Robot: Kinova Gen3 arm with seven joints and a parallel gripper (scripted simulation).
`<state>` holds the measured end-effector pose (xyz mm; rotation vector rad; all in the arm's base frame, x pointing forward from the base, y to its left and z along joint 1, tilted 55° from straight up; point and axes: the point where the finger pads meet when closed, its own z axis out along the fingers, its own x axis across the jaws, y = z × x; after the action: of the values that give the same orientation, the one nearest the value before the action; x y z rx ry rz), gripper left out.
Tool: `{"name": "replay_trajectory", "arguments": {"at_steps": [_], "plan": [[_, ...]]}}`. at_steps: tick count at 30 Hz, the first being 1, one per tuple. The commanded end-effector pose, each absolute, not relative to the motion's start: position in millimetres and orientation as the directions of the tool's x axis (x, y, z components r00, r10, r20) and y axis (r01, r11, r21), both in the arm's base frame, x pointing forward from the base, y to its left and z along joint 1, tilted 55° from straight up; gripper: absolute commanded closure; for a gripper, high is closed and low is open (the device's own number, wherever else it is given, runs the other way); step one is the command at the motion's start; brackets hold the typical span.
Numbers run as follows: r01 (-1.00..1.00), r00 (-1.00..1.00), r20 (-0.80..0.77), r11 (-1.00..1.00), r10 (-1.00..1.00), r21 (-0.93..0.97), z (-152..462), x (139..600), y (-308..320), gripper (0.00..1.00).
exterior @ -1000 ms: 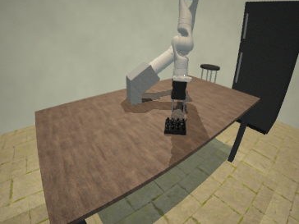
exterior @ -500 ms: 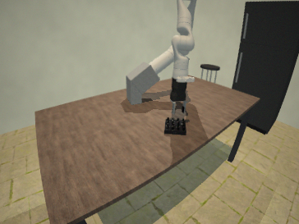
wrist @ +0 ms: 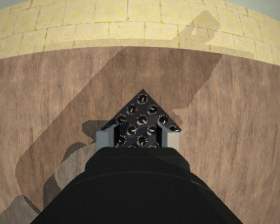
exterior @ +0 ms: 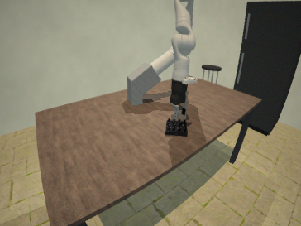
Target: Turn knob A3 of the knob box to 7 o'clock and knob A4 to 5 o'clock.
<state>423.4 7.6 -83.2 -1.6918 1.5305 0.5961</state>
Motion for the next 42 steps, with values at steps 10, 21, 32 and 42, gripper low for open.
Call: {"name": "replay_trajectory", "arguments": {"at_steps": [10, 21, 32, 42], "plan": [[-0.897, 0.414, -0.688, -0.138, -0.595, -0.421, -94, 438, -7, 0.0], [-0.757, 0.636, -0.561, -0.288, -0.53, -0.587, -104, 444, -19, 0.0], [-0.661, 0.736, -0.48, -0.356, -0.478, -0.66, -110, 445, -25, 0.0], [-0.613, 0.777, -0.44, -0.384, -0.45, -0.69, -113, 445, -28, 0.0]]}}
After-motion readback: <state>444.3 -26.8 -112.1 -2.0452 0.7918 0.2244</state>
